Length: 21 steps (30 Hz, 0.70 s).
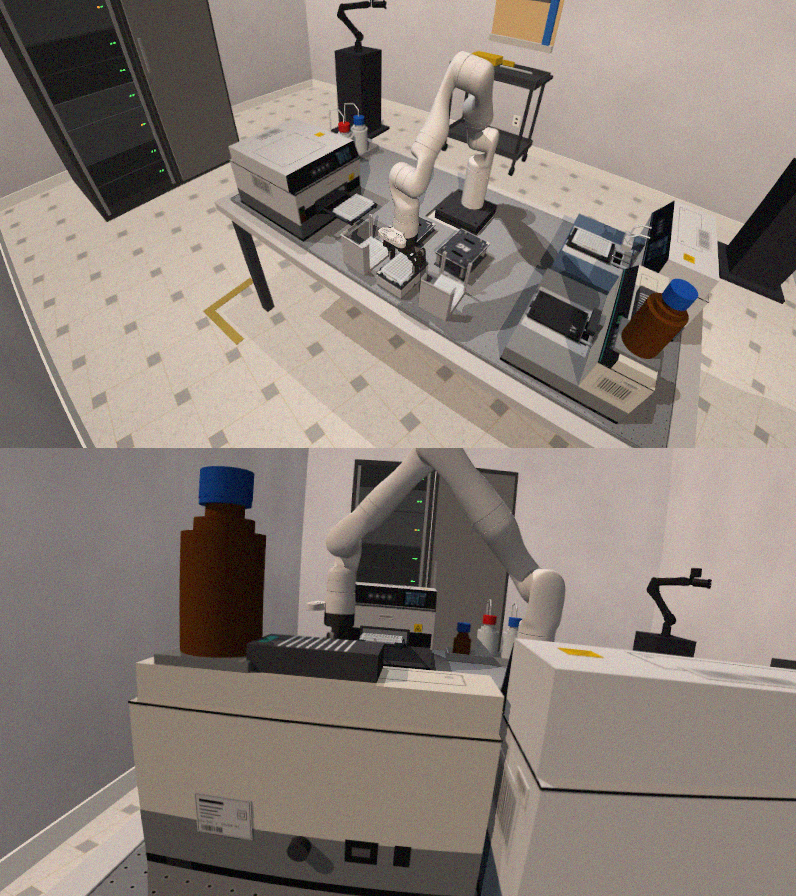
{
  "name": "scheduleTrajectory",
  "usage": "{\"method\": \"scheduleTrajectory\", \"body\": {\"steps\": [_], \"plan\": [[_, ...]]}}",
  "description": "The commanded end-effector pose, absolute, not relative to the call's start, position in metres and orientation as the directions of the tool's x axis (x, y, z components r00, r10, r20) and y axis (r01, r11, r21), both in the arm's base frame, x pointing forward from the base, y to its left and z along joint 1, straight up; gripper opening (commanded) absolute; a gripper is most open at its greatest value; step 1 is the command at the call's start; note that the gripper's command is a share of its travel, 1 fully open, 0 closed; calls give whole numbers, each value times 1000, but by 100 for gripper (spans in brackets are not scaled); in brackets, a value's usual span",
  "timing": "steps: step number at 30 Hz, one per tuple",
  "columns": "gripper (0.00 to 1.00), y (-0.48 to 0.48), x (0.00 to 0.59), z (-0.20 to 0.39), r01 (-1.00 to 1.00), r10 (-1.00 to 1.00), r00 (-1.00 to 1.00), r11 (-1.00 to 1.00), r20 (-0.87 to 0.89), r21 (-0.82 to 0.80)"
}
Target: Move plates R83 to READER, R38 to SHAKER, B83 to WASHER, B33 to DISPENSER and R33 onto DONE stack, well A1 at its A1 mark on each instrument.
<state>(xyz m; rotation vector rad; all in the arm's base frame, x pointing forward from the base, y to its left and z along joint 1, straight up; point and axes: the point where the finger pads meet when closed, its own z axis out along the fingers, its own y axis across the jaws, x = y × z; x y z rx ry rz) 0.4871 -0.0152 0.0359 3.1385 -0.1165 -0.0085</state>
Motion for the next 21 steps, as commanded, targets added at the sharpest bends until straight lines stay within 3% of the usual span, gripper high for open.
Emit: {"method": "scheduleTrajectory", "body": {"steps": [1,21], "plan": [[100,-16,487,37,-75,-75,997,-997,-5,0],[100,-16,488,56,-79,-79,997,-997,-5,3]]}}
